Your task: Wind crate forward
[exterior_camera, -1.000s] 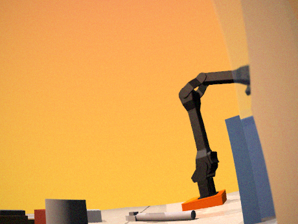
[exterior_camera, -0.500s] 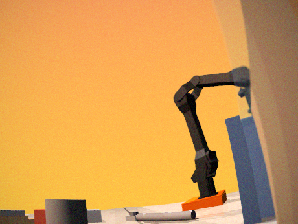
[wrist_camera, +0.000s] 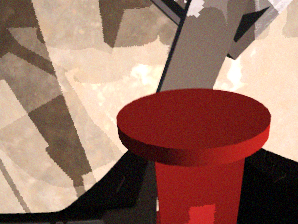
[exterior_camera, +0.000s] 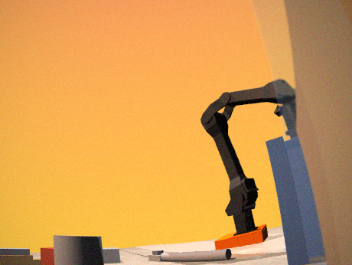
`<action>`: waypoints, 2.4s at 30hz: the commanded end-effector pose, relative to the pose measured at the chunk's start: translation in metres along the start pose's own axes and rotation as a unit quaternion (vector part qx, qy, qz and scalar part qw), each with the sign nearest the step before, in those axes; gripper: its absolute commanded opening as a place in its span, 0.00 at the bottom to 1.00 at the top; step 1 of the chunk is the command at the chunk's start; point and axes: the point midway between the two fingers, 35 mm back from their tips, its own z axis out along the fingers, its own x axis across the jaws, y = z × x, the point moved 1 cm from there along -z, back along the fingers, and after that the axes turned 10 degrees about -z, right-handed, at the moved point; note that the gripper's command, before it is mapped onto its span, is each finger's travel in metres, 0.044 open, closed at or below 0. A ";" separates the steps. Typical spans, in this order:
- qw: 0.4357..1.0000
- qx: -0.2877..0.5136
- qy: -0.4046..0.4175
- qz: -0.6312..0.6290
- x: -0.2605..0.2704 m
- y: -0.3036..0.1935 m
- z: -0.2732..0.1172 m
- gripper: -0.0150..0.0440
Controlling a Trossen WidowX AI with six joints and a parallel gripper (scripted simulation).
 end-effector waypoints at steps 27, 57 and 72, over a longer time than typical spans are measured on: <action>1.000 0.010 -0.013 0.004 -0.037 -0.014 0.002 0.25; 1.000 0.010 -0.015 0.004 -0.068 -0.014 0.001 0.25; 1.000 0.010 -0.016 0.004 -0.083 -0.010 0.001 0.25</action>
